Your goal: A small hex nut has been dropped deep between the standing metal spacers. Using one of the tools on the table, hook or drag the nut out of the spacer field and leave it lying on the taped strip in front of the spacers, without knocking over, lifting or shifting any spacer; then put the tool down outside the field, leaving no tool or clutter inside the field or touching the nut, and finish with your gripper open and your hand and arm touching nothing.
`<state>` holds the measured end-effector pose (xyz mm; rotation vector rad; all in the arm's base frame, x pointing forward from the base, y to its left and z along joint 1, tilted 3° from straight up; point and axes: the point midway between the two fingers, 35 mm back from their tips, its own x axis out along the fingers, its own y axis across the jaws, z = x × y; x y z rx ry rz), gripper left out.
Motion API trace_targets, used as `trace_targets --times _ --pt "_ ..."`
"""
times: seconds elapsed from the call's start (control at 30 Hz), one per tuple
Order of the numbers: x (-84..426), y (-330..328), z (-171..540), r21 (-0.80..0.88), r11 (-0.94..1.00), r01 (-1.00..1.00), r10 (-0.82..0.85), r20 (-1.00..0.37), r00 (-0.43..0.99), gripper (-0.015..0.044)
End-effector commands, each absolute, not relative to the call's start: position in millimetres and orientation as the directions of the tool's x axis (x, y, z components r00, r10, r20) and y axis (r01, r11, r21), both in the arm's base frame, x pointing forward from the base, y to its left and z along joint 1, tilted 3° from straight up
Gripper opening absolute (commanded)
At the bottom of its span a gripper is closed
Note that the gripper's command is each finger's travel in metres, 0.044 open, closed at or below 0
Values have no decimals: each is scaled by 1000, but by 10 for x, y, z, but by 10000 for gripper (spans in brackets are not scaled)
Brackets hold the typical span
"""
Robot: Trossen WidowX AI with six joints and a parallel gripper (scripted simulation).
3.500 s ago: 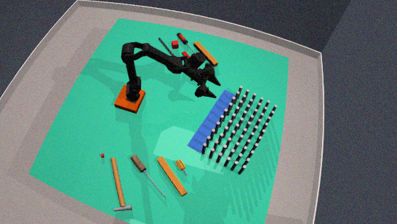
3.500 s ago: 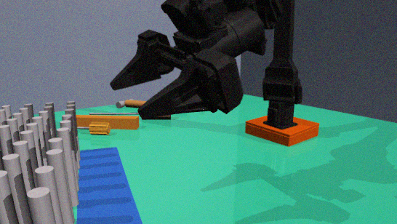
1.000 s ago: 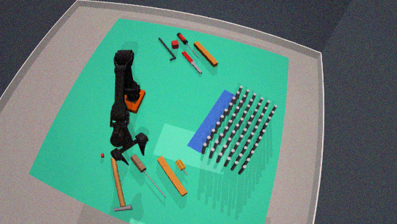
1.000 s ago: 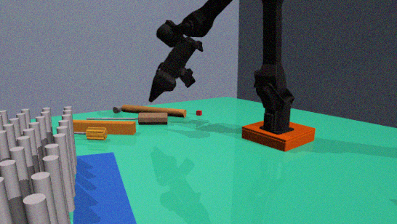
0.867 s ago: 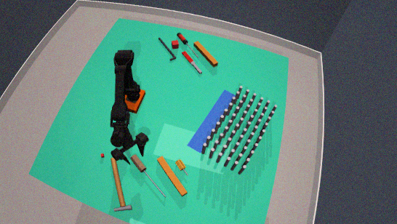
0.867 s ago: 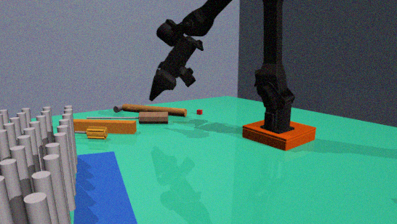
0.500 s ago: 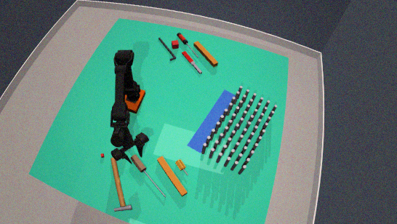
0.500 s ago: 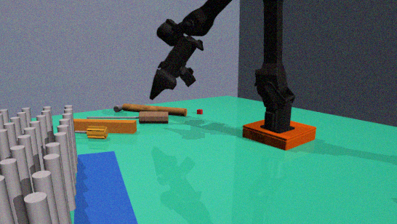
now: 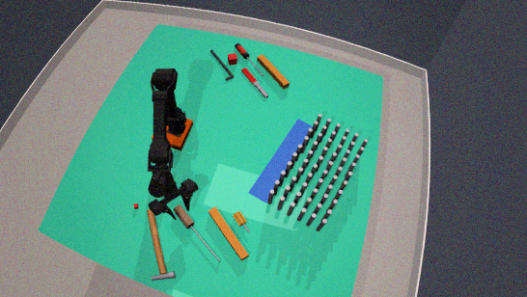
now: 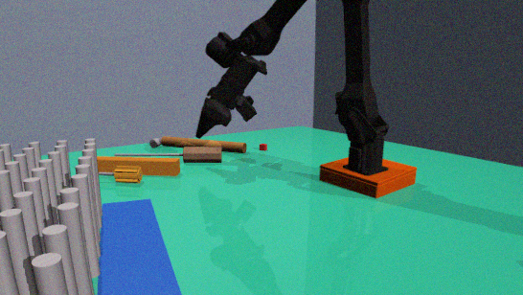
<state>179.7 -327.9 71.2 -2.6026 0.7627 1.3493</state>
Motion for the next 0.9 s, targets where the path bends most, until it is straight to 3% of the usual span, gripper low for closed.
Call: trace_targets --times 0.0,0.87 --pt "1784 -3256 589 120 -868 -482 -371 -802 468 280" --pt "1795 -3223 173 115 -866 -486 -370 -801 470 280"
